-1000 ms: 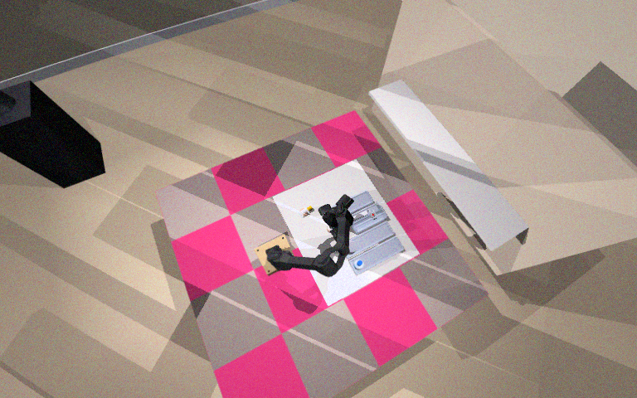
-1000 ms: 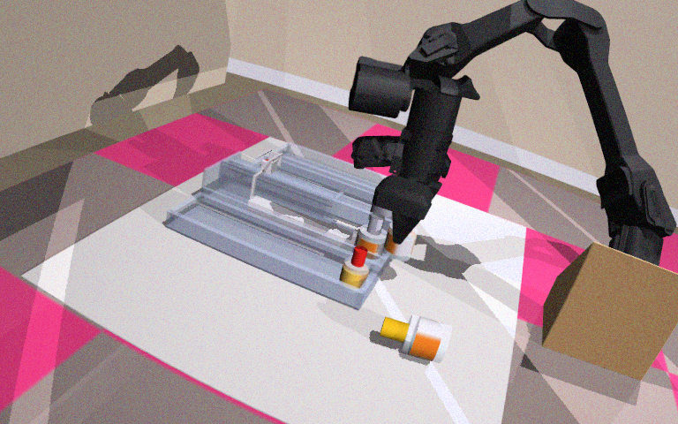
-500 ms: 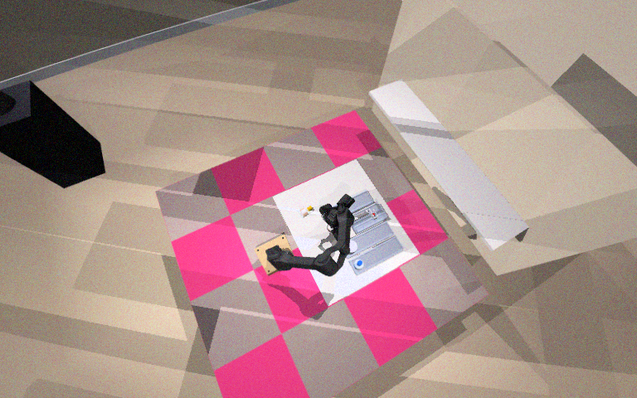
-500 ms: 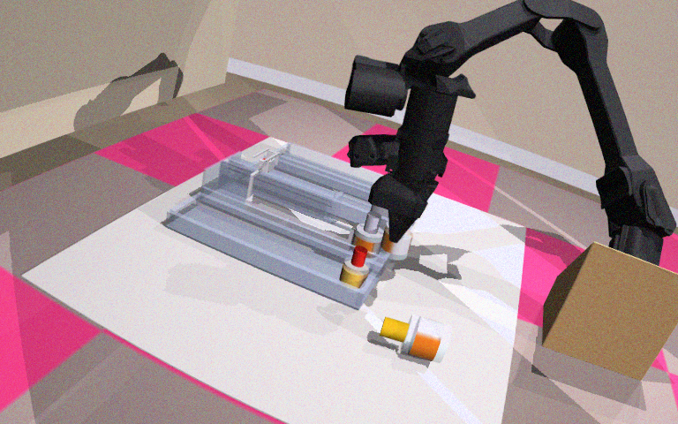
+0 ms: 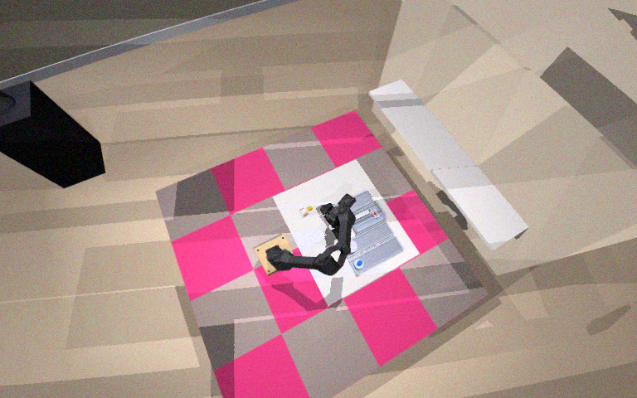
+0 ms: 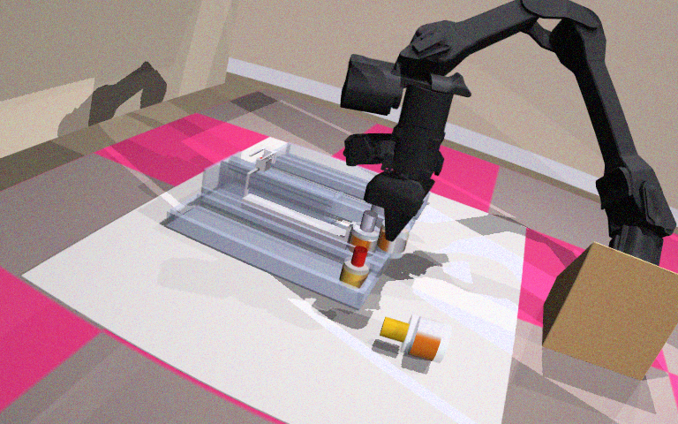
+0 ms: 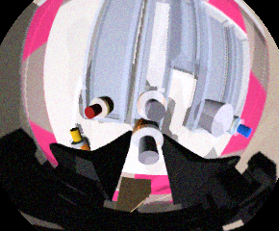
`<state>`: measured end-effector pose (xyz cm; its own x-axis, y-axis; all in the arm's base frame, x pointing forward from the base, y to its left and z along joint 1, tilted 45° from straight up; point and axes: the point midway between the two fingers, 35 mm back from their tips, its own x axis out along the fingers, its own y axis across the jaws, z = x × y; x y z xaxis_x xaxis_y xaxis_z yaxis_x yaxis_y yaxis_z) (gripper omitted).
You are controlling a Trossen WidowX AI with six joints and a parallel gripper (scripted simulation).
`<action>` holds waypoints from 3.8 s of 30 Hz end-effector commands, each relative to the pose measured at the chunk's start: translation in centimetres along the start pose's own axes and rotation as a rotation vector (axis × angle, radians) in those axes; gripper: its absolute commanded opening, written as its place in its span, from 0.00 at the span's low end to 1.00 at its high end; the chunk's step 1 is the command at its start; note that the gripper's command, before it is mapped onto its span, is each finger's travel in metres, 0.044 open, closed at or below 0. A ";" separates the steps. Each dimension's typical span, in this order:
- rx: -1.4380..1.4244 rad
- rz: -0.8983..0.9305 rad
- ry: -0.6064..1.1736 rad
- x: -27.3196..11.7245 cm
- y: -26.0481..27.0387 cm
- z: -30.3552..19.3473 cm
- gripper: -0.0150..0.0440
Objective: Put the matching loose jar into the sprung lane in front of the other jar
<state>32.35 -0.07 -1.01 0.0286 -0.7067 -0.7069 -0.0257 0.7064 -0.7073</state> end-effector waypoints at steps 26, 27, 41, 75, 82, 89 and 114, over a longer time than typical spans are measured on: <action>0.018 0.000 -0.024 -0.7 -0.3 1.9 0.25; 0.018 0.000 -0.024 -0.7 -0.3 2.0 0.25; 0.018 -0.001 -0.024 -0.8 -0.4 2.4 0.25; 0.018 -0.001 -0.025 -0.7 -0.5 2.9 0.25; 0.018 -0.001 -0.025 -0.7 -0.5 2.9 0.25; 0.018 -0.001 -0.025 -0.7 -0.5 2.9 0.25; 0.018 -0.001 -0.025 -0.5 -0.5 2.9 0.25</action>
<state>34.52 0.08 -0.57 0.0292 -0.7037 -0.7099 -0.0237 0.7095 -0.7043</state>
